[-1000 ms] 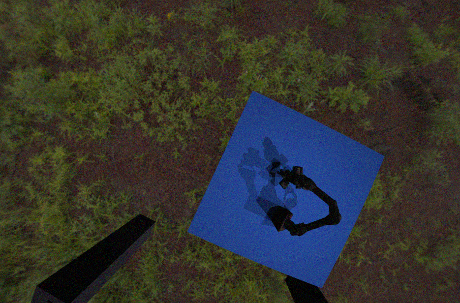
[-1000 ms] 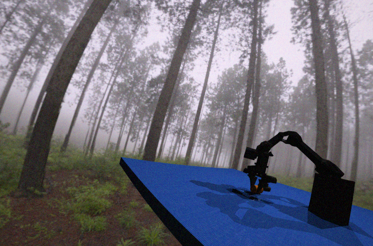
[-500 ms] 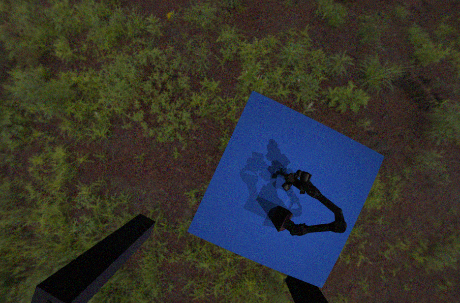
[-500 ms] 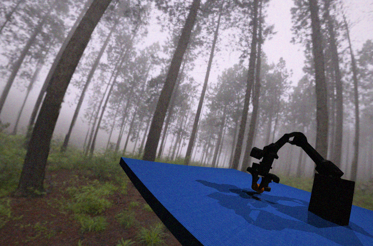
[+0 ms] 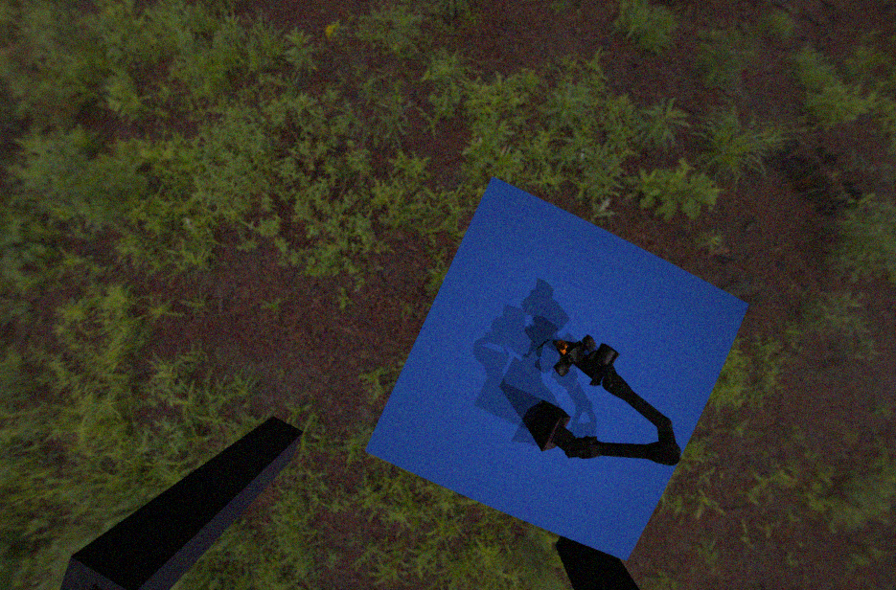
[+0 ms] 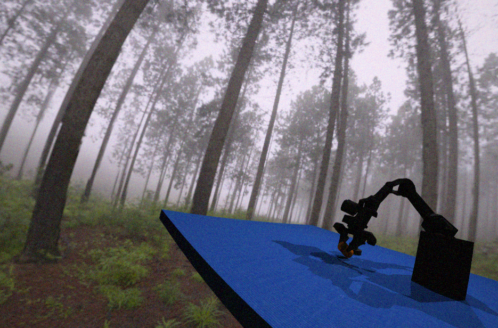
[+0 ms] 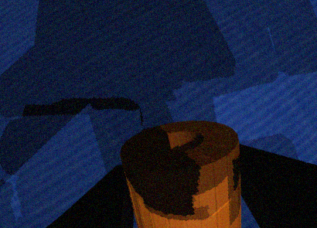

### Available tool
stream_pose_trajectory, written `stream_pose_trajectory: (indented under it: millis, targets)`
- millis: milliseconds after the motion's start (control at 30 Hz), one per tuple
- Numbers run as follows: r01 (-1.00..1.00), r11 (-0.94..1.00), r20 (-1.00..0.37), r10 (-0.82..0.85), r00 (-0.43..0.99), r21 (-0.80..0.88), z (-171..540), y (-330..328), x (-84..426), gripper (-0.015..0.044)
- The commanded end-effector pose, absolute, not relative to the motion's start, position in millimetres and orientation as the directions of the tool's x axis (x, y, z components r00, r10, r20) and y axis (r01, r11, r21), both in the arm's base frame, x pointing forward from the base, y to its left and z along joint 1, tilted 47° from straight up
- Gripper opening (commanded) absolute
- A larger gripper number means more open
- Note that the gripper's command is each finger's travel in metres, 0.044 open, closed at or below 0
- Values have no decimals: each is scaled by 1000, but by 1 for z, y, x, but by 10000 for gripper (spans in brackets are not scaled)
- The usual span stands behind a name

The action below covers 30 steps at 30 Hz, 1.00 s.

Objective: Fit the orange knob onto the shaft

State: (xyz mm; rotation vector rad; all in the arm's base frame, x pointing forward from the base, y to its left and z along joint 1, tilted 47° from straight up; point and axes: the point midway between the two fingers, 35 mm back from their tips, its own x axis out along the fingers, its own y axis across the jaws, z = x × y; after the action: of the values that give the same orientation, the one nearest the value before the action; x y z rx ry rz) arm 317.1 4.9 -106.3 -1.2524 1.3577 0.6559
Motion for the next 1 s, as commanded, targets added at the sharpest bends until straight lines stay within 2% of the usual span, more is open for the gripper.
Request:
stream_pose_trajectory:
  millis: [0, 967]
  targets:
    - [-921, 280, -949, -238, 207, -271, -102, 3, 315, 179]
    - [-923, 277, -934, 164, 319, -267, -85, -16, 303, 179]
